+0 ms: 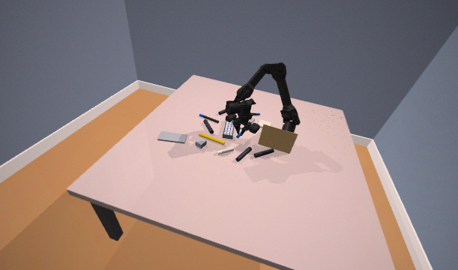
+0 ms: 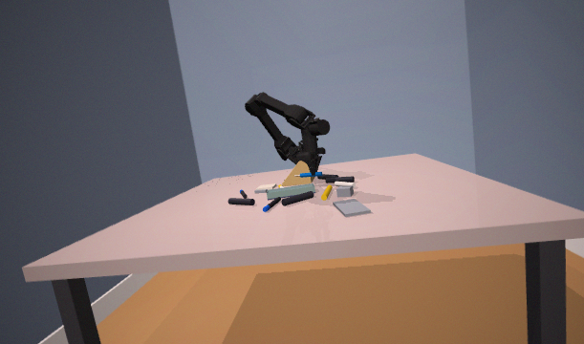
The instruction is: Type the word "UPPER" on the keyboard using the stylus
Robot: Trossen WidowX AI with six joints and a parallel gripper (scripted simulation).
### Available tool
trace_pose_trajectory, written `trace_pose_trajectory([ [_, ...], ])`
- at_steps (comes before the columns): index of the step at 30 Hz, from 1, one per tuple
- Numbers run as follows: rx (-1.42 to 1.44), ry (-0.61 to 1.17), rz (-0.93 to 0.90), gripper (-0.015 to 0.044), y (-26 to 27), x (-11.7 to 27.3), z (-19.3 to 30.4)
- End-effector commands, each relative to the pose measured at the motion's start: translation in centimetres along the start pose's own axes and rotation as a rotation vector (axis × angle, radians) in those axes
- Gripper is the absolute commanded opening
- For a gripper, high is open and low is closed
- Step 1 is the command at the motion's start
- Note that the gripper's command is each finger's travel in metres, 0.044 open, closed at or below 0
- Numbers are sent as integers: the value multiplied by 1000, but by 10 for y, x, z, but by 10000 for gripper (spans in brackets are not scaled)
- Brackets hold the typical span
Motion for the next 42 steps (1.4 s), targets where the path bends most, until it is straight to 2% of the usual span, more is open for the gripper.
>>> trace_pose_trajectory([
  [1, -7, -4, -4, 0, 1, -5, 0],
  [31, -7, -6, -6, 0, 1, -47, -1],
  [37, -12, -3, -1, 150, 0, -46, -1],
  [42, -12, -3, -1, 150, 1, -42, -1],
])
Point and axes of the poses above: the point midway between the two fingers, 35 mm back from their tips, its own x axis back along the fingers, its own y axis across the jaws, z = x × y, the point moved 2 cm from there along x, back along the fingers, and after that the axes turned 12 degrees about -x, right-handed, at the moved point
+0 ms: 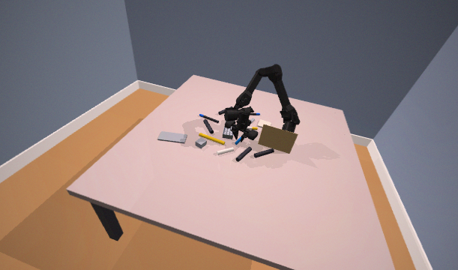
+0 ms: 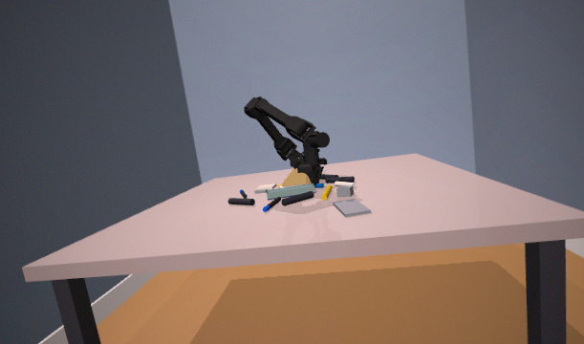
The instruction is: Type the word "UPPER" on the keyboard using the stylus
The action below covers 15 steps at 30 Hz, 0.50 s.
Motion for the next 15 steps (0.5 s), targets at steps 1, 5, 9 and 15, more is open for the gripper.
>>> trace_pose_trajectory([
  [1, -1, 2, -1, 150, 1, 9, 1],
  [5, 3, 2, -3, 150, 1, 48, 1],
  [9, 4, 1, -4, 150, 0, 59, 1],
  [15, 1, -84, -10, 150, 0, 54, 0],
])
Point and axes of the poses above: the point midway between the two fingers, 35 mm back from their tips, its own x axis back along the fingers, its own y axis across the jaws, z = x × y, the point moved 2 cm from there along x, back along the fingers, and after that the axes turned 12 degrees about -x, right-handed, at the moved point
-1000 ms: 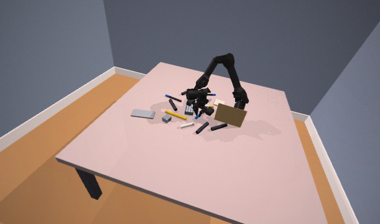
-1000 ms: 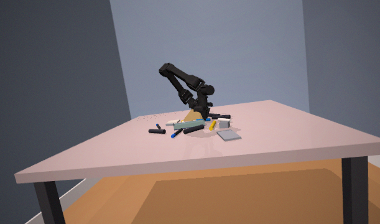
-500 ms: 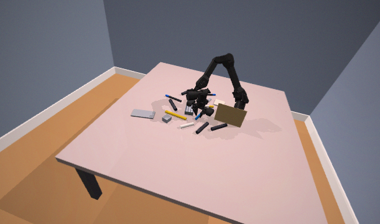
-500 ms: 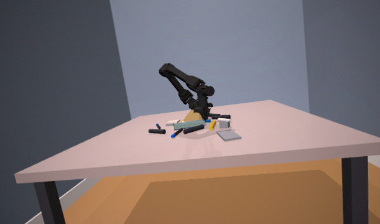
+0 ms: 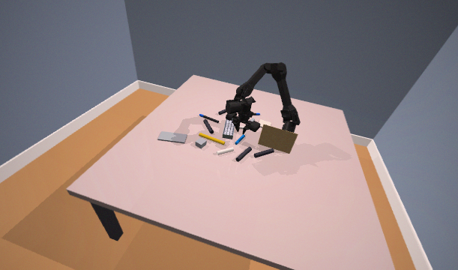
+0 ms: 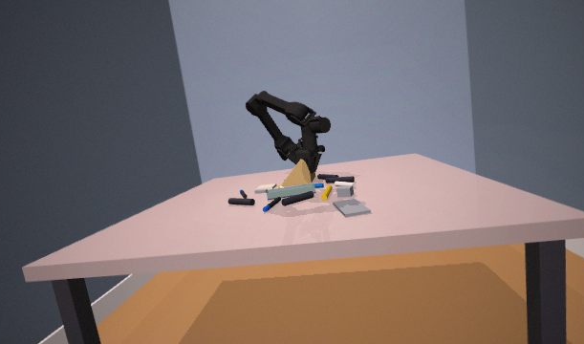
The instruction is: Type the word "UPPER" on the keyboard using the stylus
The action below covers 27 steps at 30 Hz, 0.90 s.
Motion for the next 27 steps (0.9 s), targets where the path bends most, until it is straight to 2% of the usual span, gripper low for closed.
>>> trace_pose_trajectory([
  [1, -9, -118, -10, 150, -1, -3, -1],
  [6, -13, -408, -76, 150, -1, -5, -4],
  [8, -9, -474, -105, 150, 0, -4, -4],
  [27, -9, -483, -109, 150, 0, -16, -6],
])
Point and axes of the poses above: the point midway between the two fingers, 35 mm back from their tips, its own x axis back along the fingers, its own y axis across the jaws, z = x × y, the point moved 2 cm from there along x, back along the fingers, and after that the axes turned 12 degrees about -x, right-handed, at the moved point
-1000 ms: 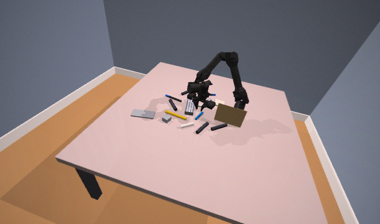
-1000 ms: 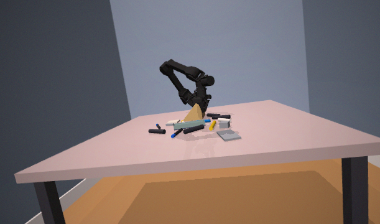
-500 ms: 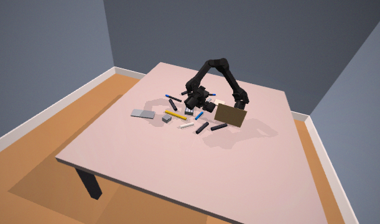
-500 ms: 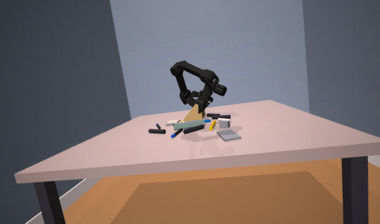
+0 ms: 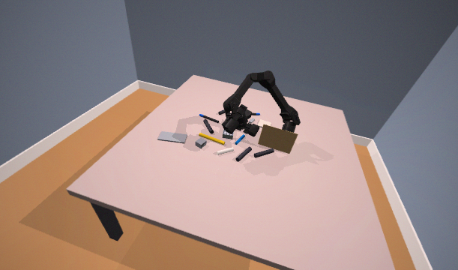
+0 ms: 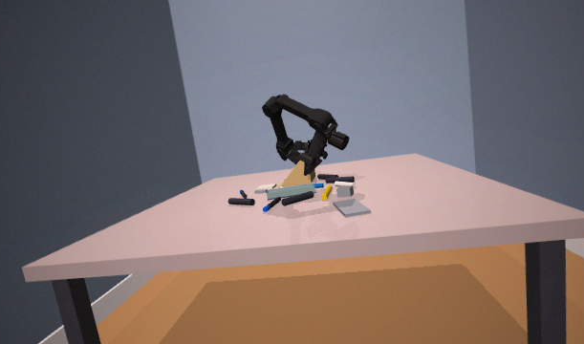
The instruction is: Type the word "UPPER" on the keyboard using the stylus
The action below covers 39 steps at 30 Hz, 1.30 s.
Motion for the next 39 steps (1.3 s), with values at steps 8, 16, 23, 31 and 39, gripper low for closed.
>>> trace_pose_trajectory([
  [8, -1, -1, -5, 150, 0, -9, 5],
  [16, -1, -1, -6, 150, -1, -15, 8],
  [23, -1, -2, -6, 150, -1, -20, 12],
  [31, -2, -2, -6, 150, -2, -26, 15],
  [39, -2, -2, -6, 150, -2, -31, 18],
])
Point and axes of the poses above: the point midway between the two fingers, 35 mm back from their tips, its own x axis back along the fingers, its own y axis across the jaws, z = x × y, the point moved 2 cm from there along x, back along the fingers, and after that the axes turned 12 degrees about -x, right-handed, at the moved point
